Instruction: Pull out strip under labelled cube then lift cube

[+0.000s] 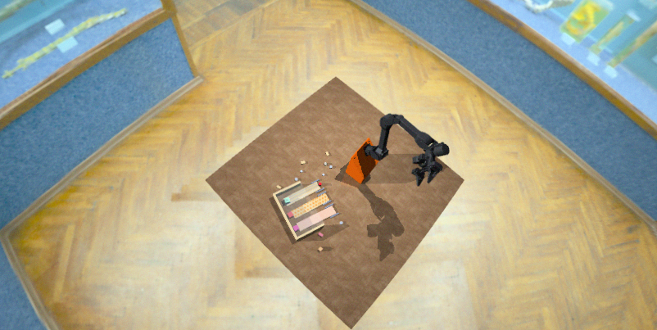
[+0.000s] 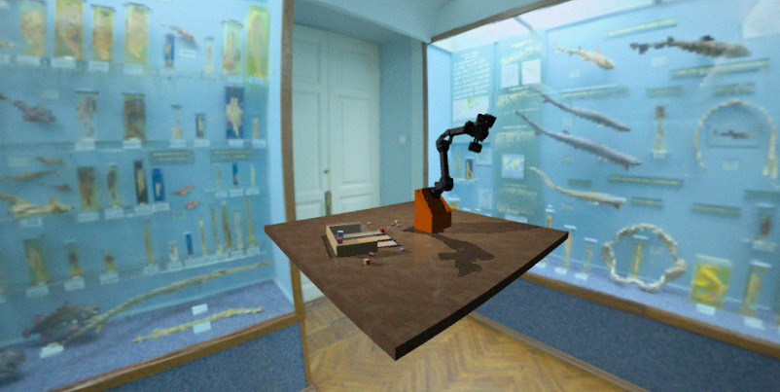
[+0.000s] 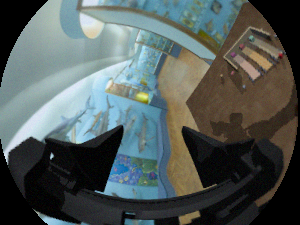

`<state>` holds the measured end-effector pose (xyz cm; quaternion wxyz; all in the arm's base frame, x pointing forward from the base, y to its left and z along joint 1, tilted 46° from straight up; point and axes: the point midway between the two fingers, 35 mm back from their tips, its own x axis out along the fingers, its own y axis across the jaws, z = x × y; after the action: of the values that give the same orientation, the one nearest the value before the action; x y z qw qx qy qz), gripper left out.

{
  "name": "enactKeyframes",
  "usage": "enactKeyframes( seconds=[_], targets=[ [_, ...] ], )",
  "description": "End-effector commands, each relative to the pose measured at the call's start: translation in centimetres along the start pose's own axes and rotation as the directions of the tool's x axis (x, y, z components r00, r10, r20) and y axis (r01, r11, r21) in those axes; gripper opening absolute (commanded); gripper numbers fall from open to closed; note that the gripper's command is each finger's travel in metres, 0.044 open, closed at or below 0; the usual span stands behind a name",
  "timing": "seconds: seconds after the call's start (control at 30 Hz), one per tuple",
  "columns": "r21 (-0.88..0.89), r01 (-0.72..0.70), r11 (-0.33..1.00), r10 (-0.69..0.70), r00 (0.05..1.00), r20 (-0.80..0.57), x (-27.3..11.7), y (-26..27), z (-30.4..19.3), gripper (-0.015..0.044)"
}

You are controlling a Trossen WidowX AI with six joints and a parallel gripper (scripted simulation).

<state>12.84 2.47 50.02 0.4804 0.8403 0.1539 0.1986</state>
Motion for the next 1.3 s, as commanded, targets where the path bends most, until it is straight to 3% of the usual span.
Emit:
enactKeyframes(
  seconds=[0.0, 0.3, 0.47, 0.67, 0.97, 1.27],
  targets=[
    [-0.226, 0.024, 0.974, -0.024, 1.0, 0.004, 3.7, -4.3, -4.2, 0.04],
    [-0.59, 0.136, 0.796, -0.127, 0.99, 0.057, 13.4, -14.6, -4.7, 0.04],
    [-0.711, 0.215, 0.67, -0.203, 0.974, 0.104, 17.9, -20.0, -0.9, 0.04],
    [-0.804, 0.336, 0.49, -0.313, 0.929, 0.197, 20.6, -26.4, 5.9, 0.04],
    [-0.843, 0.45, 0.295, -0.434, 0.849, 0.301, 20.4, -32.7, 18.0, 0.04],
    [-0.85, 0.479, 0.219, -0.554, 0.778, 0.296, 14.7, -38.7, 29.1, 0.04]
  ],
)
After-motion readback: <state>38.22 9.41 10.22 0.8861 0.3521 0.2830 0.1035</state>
